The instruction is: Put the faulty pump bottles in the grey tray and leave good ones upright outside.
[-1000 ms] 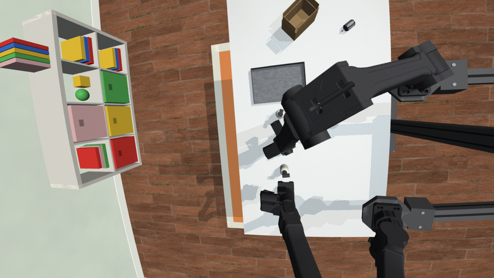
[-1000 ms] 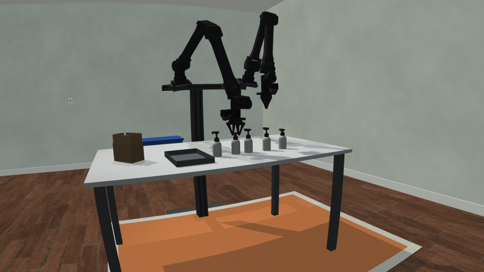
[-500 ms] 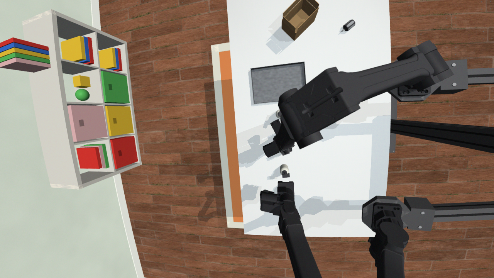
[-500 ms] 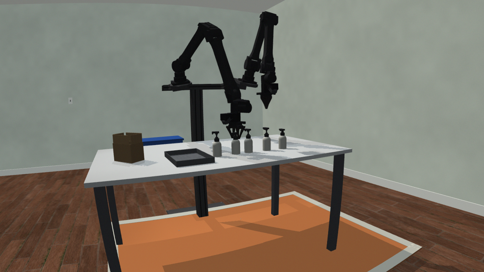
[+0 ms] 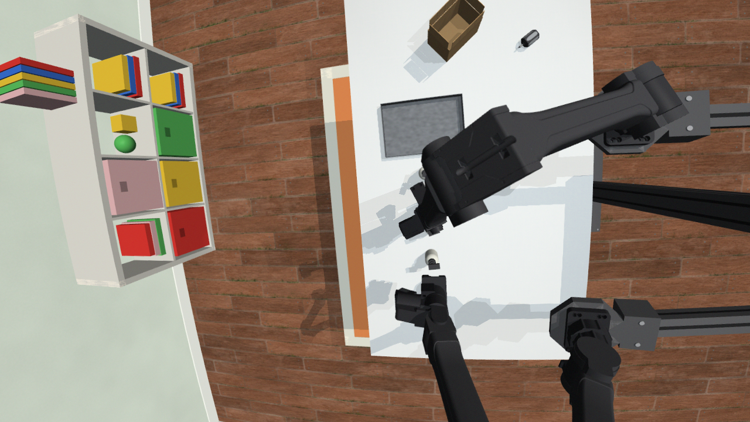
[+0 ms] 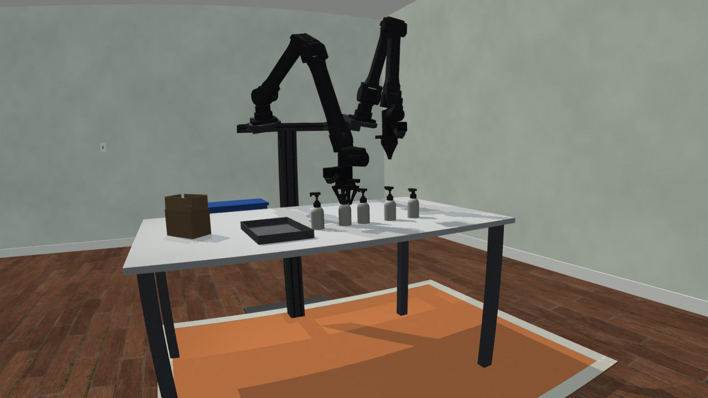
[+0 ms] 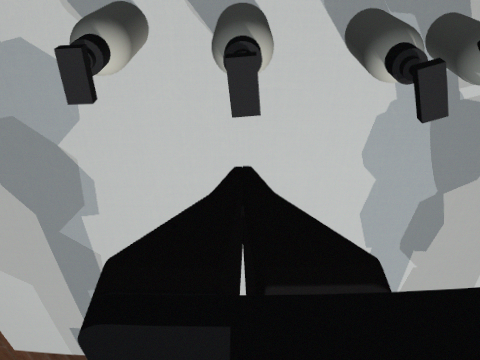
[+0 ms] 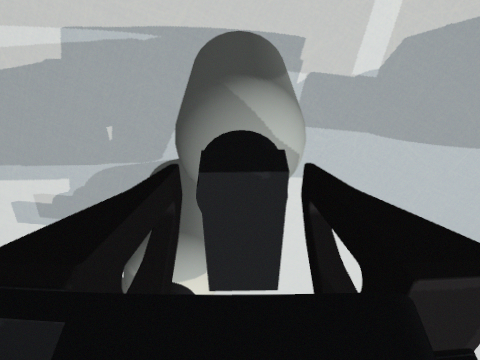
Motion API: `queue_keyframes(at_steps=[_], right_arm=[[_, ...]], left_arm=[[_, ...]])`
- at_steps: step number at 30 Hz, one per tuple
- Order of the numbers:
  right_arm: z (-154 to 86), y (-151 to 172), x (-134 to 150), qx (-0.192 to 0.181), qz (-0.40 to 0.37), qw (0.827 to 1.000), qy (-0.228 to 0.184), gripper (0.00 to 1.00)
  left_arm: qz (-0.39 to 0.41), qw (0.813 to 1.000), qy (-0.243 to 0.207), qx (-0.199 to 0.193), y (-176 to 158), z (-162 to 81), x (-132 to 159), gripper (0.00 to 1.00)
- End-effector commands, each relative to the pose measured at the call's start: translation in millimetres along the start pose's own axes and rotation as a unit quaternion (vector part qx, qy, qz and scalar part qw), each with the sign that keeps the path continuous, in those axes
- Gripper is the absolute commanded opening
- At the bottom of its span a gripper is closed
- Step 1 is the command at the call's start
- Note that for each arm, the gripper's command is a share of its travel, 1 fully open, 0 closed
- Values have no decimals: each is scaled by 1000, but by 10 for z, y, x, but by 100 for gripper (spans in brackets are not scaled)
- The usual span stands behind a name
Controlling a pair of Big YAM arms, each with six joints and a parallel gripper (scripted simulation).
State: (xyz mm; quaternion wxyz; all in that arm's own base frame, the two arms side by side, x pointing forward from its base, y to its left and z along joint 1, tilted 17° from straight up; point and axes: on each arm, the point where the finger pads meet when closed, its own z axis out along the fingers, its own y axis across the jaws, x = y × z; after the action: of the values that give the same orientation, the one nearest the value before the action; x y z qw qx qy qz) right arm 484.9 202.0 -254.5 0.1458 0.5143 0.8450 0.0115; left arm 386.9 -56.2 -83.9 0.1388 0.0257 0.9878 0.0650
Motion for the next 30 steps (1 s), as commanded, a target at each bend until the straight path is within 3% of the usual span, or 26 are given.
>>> queue_keyframes(at_steps=[1,23,24,25,30], right_arm=[[-40,103,-3,-11,1,1000,0,47],[-115,128,-23,-22,2,1000,0,21],[-116,135,-23,-22,2,1000,0,10],[-119,152,-24,-24,2,1000,0,21],[-347,84,52,-15,0,1000,1,22]], left_arm=[[1,1000,2,0,-16,6,5,0],[1,1000,2,0,-16,6,5,0],[1,1000,2,0,-16,6,5,0],[1,1000,2,0,-16,6,5,0],[1,1000,2,0,-16,6,5,0]])
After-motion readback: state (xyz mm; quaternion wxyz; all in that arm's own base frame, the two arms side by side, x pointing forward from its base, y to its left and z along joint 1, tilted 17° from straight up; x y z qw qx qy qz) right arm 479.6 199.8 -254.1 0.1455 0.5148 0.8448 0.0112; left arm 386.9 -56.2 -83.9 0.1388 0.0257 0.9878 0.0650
